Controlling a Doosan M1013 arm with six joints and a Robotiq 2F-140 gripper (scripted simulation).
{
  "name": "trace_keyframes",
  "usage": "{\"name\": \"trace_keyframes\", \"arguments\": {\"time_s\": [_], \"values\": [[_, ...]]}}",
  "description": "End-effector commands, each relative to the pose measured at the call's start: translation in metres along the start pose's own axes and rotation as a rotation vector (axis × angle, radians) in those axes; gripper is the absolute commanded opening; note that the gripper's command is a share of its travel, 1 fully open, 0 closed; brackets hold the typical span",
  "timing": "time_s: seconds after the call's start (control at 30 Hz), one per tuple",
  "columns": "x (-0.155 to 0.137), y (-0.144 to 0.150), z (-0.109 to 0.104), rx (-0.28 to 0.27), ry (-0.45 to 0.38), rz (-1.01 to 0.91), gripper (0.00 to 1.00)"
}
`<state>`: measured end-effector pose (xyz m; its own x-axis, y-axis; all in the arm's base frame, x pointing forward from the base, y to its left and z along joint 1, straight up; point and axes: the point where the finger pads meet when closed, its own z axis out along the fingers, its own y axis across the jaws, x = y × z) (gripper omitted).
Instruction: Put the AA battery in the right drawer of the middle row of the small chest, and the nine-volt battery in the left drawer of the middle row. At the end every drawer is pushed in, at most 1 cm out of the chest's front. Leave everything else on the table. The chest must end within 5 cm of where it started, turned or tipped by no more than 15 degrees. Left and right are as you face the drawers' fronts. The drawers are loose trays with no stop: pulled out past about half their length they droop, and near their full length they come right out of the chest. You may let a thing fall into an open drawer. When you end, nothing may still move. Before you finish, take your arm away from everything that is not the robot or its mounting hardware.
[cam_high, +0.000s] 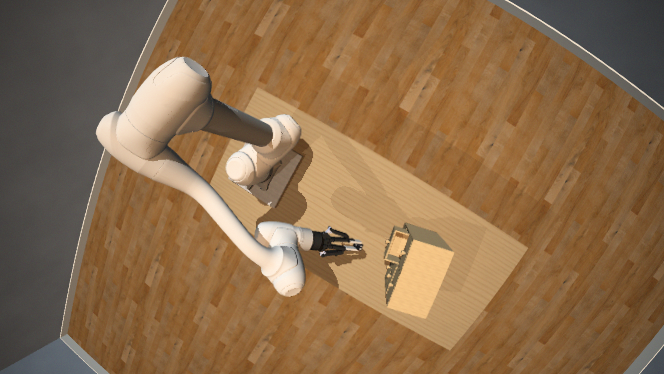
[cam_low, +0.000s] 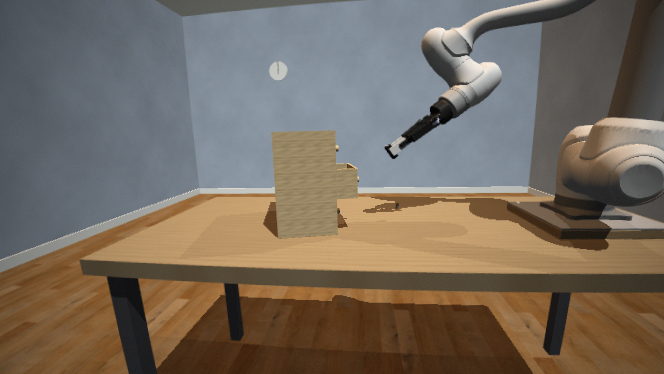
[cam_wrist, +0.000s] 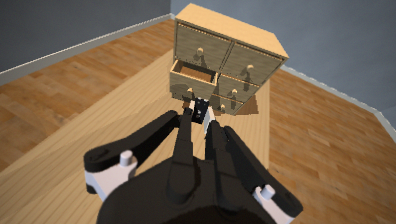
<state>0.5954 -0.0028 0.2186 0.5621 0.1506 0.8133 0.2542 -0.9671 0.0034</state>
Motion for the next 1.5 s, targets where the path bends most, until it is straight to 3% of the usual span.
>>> {"name": "trace_keyframes", "arguments": {"time_s": [0.0,0.4,1.47], "values": [[-0.0057,-0.0015,0.0008,0.006,0.126,-0.008,0.14],[-0.0084,-0.0019,-0.0001,0.008,0.247,-0.007,0.14],[-0.0035,-0.0015,0.007,0.007,0.271,-0.008,0.14]]}}
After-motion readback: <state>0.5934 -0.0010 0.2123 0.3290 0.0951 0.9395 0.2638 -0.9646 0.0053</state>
